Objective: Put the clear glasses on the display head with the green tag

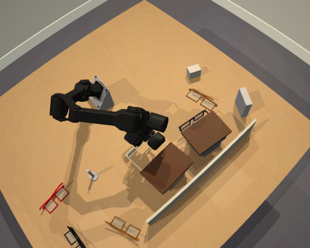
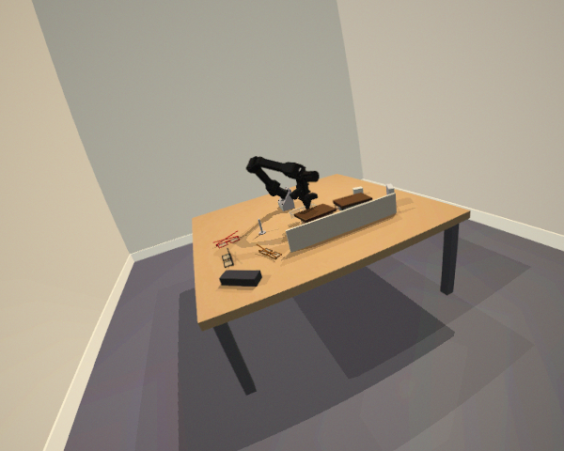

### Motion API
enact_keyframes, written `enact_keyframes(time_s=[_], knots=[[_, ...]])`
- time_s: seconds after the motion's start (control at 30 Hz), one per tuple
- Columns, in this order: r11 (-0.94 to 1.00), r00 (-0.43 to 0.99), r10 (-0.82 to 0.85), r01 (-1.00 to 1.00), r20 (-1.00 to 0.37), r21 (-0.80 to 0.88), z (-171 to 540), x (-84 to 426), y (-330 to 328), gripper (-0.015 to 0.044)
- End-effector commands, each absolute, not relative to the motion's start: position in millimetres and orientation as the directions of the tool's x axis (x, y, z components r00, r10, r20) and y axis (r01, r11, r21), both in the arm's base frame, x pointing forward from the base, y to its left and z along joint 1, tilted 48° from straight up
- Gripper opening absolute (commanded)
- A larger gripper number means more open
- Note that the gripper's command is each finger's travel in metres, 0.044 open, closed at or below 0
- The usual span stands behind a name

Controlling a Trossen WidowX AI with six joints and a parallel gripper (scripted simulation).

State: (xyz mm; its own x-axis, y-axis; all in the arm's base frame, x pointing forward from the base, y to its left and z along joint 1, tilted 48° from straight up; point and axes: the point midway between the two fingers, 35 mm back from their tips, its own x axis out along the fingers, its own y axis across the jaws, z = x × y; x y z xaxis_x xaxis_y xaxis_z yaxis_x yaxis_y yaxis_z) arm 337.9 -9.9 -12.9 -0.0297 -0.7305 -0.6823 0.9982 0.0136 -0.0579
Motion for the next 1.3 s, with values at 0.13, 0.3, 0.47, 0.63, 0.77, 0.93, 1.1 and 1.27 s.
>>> enact_keyframes(time_s=[0.13,0.3,0.47,0.63,0.77,0.93,1.1,1.27], knots=[[0.017,-0.028,-0.734,0.998,-0.679,-0.061,-14.1,350.3,-10.8,0.0000],[0.017,-0.028,-0.734,0.998,-0.679,-0.060,-14.7,357.8,-11.0,0.0000],[0.017,-0.028,-0.734,0.998,-0.679,-0.060,-15.3,365.4,-11.2,0.0000],[0.017,-0.028,-0.734,0.998,-0.679,-0.059,-15.8,373.0,-11.4,0.0000],[0.017,-0.027,-0.734,0.998,-0.679,-0.059,-16.2,379.1,-11.5,0.0000],[0.017,-0.027,-0.734,0.998,-0.679,-0.059,-16.7,386.7,-11.6,0.0000],[0.017,-0.027,-0.734,0.998,-0.679,-0.058,-17.3,394.1,-11.8,0.0000],[0.017,-0.026,-0.734,0.998,-0.679,-0.058,-17.7,399.5,-11.9,0.0000]])
